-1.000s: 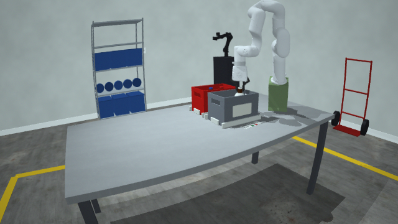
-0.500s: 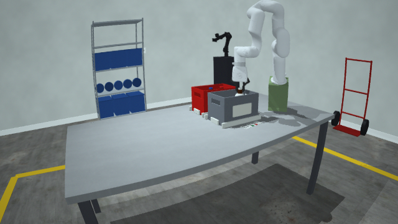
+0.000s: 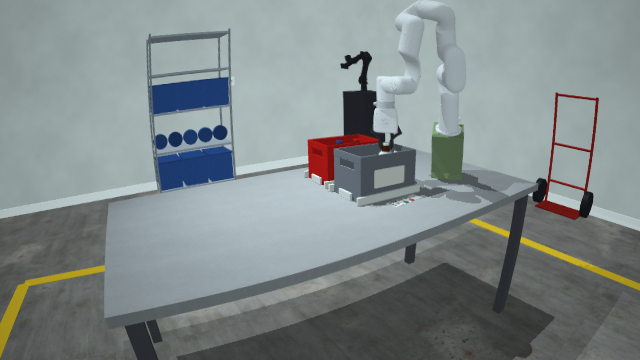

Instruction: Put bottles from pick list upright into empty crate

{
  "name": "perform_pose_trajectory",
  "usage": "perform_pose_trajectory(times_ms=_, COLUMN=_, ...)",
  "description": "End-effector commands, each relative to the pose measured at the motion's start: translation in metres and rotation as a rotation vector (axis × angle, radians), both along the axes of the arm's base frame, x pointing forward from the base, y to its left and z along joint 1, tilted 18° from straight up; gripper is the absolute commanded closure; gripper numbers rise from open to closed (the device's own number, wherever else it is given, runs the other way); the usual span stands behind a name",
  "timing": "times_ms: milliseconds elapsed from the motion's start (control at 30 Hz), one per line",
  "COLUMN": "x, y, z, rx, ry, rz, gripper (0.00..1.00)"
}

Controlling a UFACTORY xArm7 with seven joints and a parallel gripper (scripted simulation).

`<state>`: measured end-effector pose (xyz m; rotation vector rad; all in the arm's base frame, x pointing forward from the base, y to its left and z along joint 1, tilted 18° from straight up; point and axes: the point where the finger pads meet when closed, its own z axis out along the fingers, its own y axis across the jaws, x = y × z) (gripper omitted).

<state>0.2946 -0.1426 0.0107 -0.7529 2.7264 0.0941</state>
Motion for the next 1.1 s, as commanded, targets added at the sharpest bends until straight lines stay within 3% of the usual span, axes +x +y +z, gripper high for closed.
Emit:
perform_pose_trajectory(times_ms=0, x=0.001, y=-0.001, z=-0.001, rx=-0.002, ry=-0.002, rz=-0.001, gripper=1.00)
perform_pose_trajectory(times_ms=1067, x=0.005, y=0.001, z=-0.015, rx=-0.002, ry=-0.002, rz=-0.001, gripper=1.00)
